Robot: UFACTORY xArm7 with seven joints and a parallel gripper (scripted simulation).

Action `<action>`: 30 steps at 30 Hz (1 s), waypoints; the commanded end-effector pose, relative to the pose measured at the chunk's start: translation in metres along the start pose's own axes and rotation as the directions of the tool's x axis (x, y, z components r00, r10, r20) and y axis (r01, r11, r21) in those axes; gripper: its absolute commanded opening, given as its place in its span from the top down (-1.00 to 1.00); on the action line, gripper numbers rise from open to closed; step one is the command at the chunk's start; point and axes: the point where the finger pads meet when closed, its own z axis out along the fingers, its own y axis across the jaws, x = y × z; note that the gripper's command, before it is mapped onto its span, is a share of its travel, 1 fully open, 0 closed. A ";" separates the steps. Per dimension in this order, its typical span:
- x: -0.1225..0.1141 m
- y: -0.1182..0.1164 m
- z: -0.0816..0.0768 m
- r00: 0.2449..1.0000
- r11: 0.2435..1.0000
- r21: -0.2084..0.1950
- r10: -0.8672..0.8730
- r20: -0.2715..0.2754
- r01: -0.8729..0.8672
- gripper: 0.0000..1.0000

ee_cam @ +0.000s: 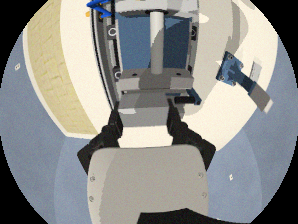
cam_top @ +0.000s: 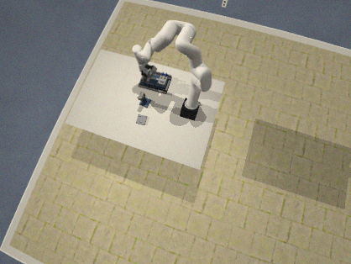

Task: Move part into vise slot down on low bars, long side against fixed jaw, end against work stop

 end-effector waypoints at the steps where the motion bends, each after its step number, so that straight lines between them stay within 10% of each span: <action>1: -0.002 0.000 0.000 1.000 1.000 0.000 0.000 0.004 0.000 1.00; 30: -0.002 0.000 0.009 1.000 1.000 0.000 0.000 0.004 0.000 1.00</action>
